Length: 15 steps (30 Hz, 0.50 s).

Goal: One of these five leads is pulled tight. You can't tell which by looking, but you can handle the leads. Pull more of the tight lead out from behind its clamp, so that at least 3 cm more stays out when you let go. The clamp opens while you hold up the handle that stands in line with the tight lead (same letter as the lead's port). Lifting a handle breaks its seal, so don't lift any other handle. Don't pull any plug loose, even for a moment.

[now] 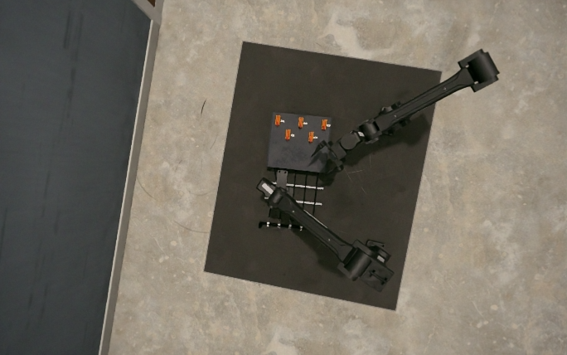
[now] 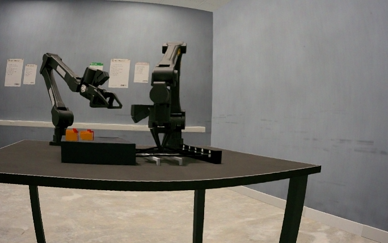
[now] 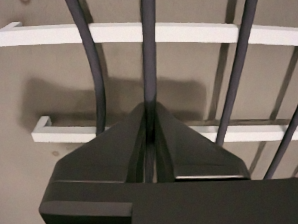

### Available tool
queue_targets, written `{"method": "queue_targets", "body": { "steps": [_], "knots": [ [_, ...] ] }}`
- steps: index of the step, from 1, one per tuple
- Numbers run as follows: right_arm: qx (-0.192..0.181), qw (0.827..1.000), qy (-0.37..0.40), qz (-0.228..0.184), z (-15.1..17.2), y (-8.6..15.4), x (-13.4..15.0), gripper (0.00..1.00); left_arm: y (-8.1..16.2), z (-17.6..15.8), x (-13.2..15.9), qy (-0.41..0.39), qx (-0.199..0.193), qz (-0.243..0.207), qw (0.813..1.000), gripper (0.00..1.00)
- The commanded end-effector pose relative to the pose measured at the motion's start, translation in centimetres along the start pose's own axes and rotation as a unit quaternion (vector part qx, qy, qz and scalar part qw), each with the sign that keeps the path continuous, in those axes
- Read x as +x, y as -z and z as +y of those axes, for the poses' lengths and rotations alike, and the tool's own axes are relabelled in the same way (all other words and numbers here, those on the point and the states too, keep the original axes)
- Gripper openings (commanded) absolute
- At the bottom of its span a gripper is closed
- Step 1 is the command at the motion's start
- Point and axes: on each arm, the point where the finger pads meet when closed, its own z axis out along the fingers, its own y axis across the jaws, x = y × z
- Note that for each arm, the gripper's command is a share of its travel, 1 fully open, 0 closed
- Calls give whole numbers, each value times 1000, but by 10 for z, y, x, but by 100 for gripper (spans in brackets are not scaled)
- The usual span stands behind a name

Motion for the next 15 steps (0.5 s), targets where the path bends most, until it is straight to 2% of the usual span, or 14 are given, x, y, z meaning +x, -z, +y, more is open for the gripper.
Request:
{"method": "queue_targets", "body": {
  "steps": [1, 9, 11, 13, 14, 15],
  "knots": [
    [1, 1000, 3, -17, -2, -1, -21, 100, 12, 15, -8, 0, -4, -3, 1000, 0],
    [1, 1000, 3, -17, -2, -1, -21, 100, 15, 15, -8, 0, -6, -5, 1000, 0],
    [1, 1000, 3, -17, -2, -1, -21, 100, 15, 15, -8, 0, -6, -5, 1000, 23],
    [1, 1000, 3, -17, -2, -1, -21, 100, 15, 15, -8, 0, -6, -5, 1000, 23],
    [1, 1000, 3, -17, -2, -1, -21, 100, 15, 15, -8, 0, -6, -5, 1000, 28],
    [1, 1000, 3, -17, -2, -1, -21, 100, 23, 19, -8, 13, -18, -11, 1000, 39]
  ]
}}
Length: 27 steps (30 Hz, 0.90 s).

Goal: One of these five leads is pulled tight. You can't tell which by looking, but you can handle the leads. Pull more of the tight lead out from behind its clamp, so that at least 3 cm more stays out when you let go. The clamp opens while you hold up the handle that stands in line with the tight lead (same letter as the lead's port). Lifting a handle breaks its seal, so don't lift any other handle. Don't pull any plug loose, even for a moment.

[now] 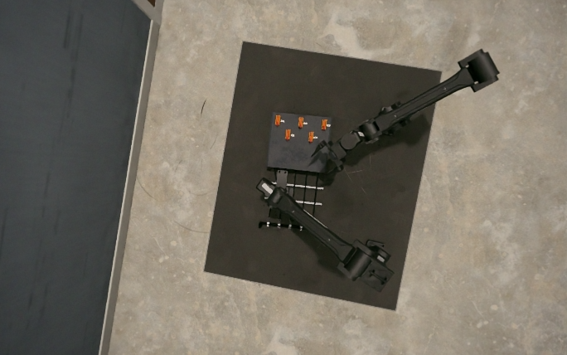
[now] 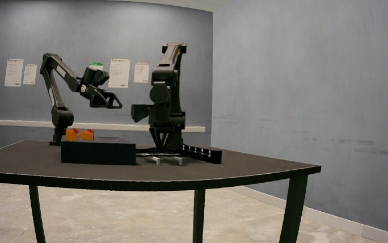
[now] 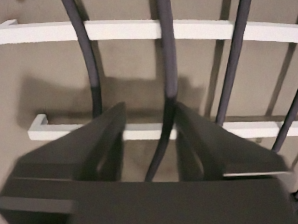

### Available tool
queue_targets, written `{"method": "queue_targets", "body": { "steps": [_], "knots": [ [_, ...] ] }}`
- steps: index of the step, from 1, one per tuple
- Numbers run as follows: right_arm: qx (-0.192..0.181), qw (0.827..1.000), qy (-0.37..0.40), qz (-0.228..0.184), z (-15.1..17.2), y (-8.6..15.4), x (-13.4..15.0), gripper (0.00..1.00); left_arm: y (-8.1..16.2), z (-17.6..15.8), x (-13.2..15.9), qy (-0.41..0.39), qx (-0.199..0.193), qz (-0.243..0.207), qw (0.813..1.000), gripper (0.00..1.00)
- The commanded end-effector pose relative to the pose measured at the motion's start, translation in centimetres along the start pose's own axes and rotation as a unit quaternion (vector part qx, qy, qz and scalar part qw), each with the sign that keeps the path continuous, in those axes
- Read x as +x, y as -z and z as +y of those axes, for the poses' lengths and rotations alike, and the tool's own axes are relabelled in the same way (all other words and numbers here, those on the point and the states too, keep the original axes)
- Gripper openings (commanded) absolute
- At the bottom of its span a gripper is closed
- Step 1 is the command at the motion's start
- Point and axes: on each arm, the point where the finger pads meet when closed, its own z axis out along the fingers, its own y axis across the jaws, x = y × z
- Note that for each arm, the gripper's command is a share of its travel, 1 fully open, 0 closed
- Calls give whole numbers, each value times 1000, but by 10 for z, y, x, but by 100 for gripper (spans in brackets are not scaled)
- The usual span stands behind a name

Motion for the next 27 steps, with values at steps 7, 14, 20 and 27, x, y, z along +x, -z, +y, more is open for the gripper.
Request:
{"method": "queue_targets", "body": {
  "steps": [7, 14, 20, 27],
  "knots": [
    [1, 1000, 3, -17, -2, -1, -21, 100, 42, 8, 3, 164, -51, -72, 982, 100],
    [1, 1000, 3, -17, -2, -1, -21, 100, 72, 2, -1, 276, -83, -140, 947, 100],
    [1, 1000, 3, -17, -2, -1, -21, 100, 101, -4, -5, 380, -109, -203, 896, 100],
    [1, 1000, 3, -17, -2, -1, -21, 100, 133, -8, -4, 477, -141, -268, 825, 100]
  ]
}}
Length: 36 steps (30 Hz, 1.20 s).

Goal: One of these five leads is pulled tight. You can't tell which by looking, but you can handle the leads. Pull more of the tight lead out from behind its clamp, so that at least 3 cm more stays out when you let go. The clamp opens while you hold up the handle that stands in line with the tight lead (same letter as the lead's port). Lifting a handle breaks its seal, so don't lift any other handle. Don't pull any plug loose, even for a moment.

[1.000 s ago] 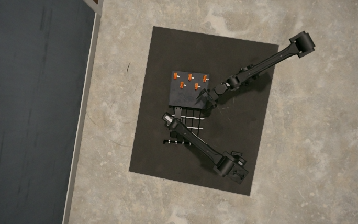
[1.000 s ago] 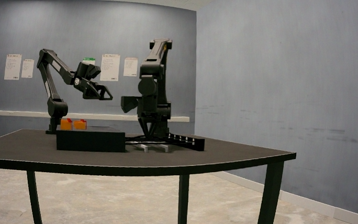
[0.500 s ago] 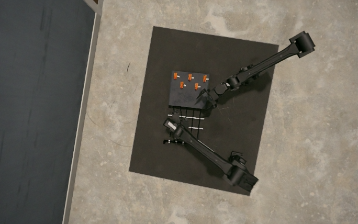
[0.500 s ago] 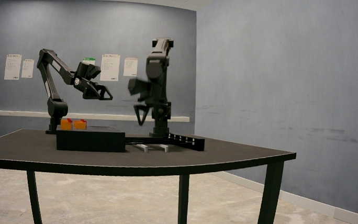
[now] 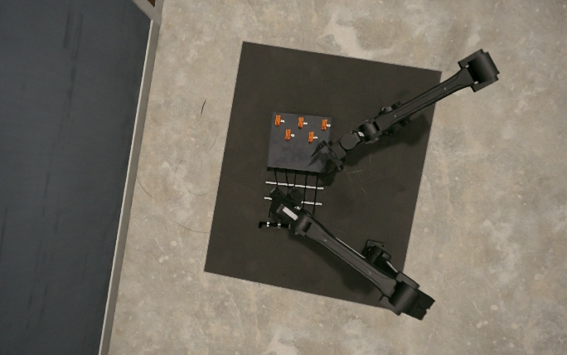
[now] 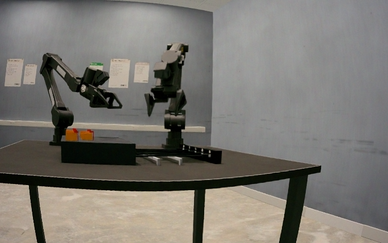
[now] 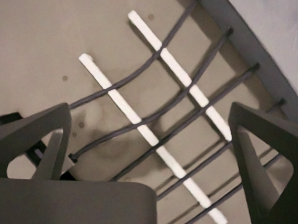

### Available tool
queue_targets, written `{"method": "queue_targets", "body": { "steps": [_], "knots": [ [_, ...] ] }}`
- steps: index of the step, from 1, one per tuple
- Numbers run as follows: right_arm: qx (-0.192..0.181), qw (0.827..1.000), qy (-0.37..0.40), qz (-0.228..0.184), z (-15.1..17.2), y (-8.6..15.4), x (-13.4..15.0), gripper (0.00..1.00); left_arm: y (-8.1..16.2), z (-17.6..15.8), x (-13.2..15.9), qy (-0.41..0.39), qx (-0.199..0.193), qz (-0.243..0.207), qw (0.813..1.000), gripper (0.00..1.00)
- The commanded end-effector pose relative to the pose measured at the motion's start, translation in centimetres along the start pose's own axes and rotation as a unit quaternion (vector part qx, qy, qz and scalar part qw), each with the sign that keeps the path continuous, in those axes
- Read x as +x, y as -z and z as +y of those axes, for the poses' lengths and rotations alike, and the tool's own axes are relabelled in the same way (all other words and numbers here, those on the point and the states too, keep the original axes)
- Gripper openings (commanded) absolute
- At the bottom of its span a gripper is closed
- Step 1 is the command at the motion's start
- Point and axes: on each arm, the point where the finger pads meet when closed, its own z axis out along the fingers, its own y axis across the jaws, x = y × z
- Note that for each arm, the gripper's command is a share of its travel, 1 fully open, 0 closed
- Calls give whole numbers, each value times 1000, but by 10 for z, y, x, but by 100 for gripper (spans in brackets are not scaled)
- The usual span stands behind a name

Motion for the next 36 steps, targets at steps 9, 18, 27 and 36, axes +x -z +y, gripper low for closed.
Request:
{"method": "queue_targets", "body": {
  "steps": [9, 18, 27, 36],
  "knots": [
    [1, 1000, 3, -17, -2, -1, -21, 100, 16, -2, -13, 87, -36, -55, 994, 100],
    [1, 1000, 3, -17, -2, -1, -21, 100, 21, 1, -23, 86, -38, -65, 993, 100],
    [-6, 1000, -6, -7, 15, 19, 0, 100, 6, 3, -13, -41, -19, -13, 999, 32],
    [-4, 1000, -4, -23, 31, 49, 9, 100, -32, -22, 22, -240, 56, 86, 965, 32]
  ]
}}
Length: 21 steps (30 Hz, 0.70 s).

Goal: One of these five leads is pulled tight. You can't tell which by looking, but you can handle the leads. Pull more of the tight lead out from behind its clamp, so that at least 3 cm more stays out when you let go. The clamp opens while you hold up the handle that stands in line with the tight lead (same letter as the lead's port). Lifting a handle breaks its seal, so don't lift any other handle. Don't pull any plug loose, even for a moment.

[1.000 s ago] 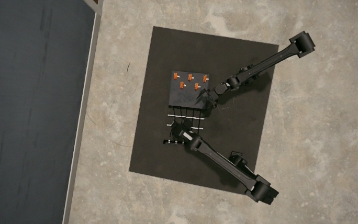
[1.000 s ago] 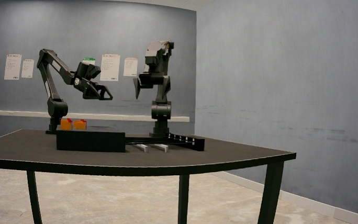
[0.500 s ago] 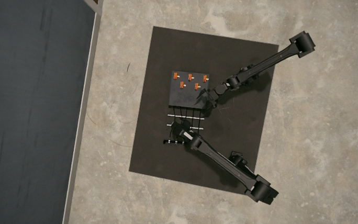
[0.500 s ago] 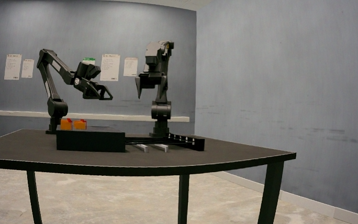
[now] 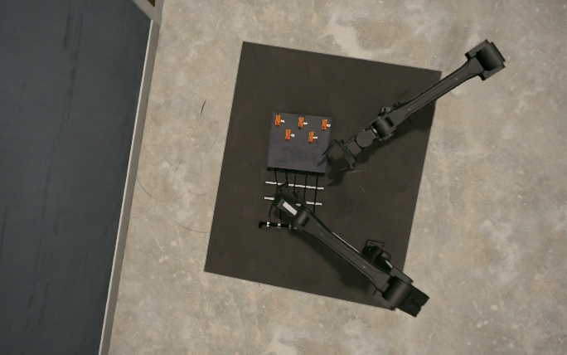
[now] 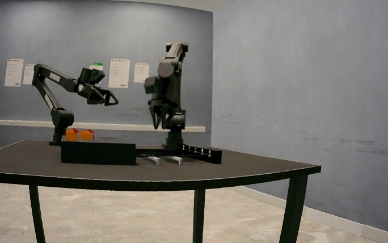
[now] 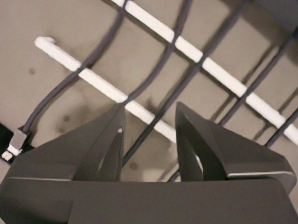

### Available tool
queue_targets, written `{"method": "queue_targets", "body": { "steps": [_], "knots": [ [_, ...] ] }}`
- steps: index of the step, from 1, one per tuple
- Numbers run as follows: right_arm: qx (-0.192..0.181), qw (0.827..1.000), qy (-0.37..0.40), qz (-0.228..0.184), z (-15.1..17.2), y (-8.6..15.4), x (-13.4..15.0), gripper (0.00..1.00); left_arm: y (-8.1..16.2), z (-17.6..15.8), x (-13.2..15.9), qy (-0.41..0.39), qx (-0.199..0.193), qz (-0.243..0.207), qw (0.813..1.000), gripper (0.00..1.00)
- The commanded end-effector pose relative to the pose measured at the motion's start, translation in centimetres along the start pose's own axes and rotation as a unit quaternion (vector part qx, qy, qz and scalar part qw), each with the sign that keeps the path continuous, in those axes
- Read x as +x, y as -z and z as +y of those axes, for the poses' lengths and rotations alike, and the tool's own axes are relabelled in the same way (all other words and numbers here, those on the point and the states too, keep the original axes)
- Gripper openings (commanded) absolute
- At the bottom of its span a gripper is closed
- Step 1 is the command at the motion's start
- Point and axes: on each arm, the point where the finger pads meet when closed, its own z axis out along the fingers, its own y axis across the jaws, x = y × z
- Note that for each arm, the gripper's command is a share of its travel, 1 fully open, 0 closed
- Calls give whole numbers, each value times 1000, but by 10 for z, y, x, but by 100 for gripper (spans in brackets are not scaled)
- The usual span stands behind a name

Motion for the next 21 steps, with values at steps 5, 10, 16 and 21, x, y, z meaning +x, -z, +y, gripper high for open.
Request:
{"method": "queue_targets", "body": {
  "steps": [5, 10, 16, 21],
  "knots": [
    [-6, 1000, -7, -5, 10, 14, -3, 100, -9, -4, -15, -164, 29, 39, 985, 32],
    [-4, 1000, -6, 1, 15, 24, 20, 100, -38, -16, 1, -270, 70, 103, 955, 32],
    [0, 1000, 0, -8, 13, 25, 6, 100, -56, -23, 11, -307, 87, 142, 937, 32],
    [-1, 1000, 0, -8, 13, 25, 6, 100, -48, -17, 9, -291, 77, 139, 943, 32]
  ]
}}
